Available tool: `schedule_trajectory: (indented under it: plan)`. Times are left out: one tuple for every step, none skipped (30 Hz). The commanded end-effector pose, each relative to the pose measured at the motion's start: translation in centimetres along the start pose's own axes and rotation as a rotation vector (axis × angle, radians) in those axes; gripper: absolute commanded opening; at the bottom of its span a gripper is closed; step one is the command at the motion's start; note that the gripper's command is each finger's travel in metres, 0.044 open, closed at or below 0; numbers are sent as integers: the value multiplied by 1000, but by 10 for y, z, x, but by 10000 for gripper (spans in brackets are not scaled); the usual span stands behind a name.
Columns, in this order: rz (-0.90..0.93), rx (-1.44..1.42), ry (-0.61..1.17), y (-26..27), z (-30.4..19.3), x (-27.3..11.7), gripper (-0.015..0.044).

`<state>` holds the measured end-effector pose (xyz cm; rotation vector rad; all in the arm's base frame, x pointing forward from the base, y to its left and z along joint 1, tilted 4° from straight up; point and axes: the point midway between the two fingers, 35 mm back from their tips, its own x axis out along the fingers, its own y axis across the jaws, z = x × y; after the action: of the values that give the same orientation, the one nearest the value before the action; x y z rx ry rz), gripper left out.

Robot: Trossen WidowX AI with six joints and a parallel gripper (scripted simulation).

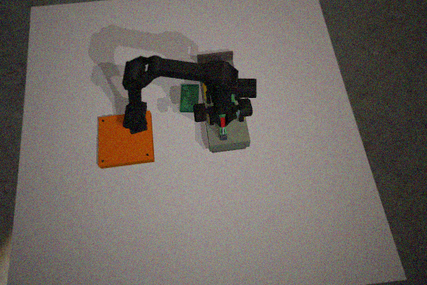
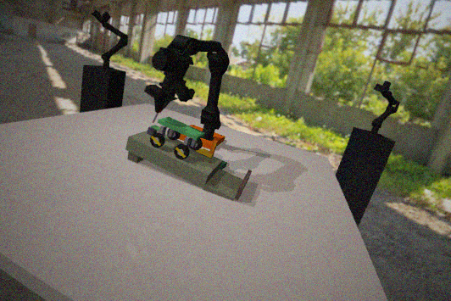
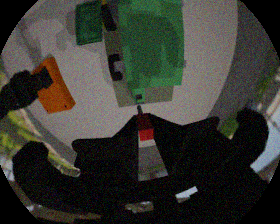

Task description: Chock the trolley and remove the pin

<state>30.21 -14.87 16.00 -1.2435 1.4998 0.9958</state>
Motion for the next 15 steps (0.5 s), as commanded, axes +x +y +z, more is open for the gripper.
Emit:
schedule_trajectory:
  plan:
    - [-8,0,7,-1,-8,0,0]
    - [-8,0,7,-1,-9,0,0]
    - [-8,0,7,-1,-11,0,0]
    - [-8,0,7,-1,-12,0,0]
    - [-8,0,7,-1,-14,0,0]
    - [-8,0,7,-1,-15,1,0]
    - [-8,0,7,-1,-17,1,0]
    - [-8,0,8,-1,-18,1,0]
    - [-8,0,8,-2,-19,1,0]
    - [-8,0,8,-2,-20,1,0]
    - [-8,0,8,-2,-21,1,0]
    - [-8,0,8,-2,-22,1,0]
    - [-8,0,8,-3,-24,0,0]
    - [-8,0,8,-3,-24,0,0]
    - [-8,0,8,-2,-24,0,0]
